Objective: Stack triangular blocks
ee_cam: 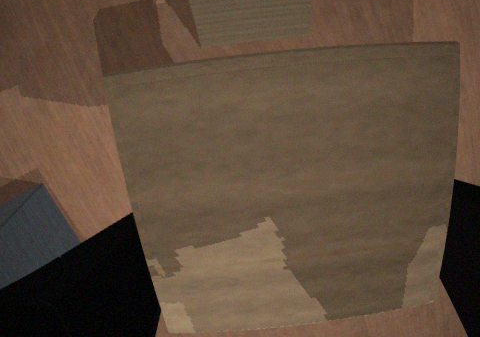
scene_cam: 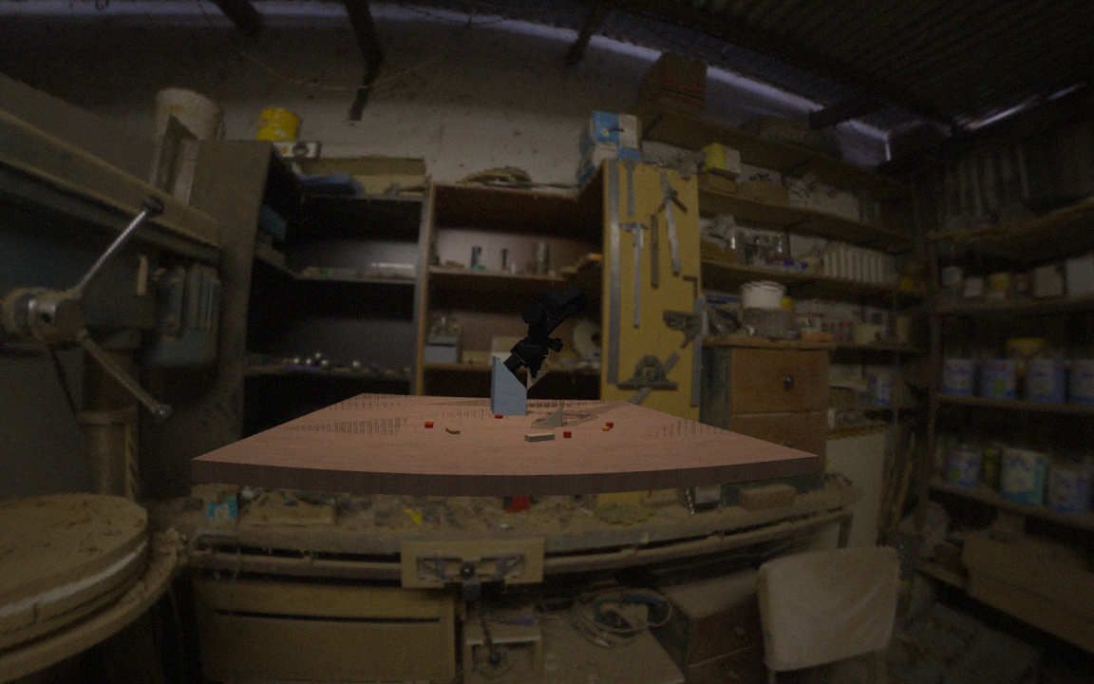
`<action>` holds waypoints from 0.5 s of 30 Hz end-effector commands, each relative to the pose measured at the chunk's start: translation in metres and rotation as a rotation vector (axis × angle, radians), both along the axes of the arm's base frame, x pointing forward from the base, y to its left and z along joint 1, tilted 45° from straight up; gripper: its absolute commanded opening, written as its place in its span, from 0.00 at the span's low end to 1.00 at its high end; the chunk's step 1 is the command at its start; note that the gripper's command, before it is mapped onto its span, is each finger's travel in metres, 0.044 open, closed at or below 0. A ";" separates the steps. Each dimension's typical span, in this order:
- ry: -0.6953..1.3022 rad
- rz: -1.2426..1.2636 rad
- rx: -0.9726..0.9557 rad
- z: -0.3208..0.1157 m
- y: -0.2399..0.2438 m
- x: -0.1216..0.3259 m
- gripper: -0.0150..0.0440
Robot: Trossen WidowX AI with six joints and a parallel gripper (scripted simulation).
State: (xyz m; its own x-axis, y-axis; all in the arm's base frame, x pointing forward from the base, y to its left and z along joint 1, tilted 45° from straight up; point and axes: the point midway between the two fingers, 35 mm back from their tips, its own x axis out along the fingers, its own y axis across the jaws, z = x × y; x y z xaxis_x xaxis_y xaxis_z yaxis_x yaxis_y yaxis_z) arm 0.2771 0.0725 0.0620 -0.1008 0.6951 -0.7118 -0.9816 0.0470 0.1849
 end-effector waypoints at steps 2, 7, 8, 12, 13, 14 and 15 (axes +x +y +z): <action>0.008 0.000 0.005 -0.008 0.021 -0.003 0.25; 0.008 0.001 0.009 -0.017 0.043 -0.005 0.25; 0.008 0.001 0.011 -0.018 0.048 -0.006 0.25; 0.009 0.002 0.015 -0.022 0.058 -0.008 0.25; 0.009 0.002 0.015 -0.022 0.059 -0.008 0.25; 0.009 0.002 0.015 -0.023 0.061 -0.007 0.25; 0.009 0.002 0.015 -0.024 0.063 -0.007 0.25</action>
State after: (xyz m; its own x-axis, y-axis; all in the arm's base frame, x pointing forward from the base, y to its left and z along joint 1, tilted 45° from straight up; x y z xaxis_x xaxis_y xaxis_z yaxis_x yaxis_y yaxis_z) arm 0.2719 0.1303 0.0404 -0.1058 0.7013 -0.7050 -0.9817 0.0393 0.1865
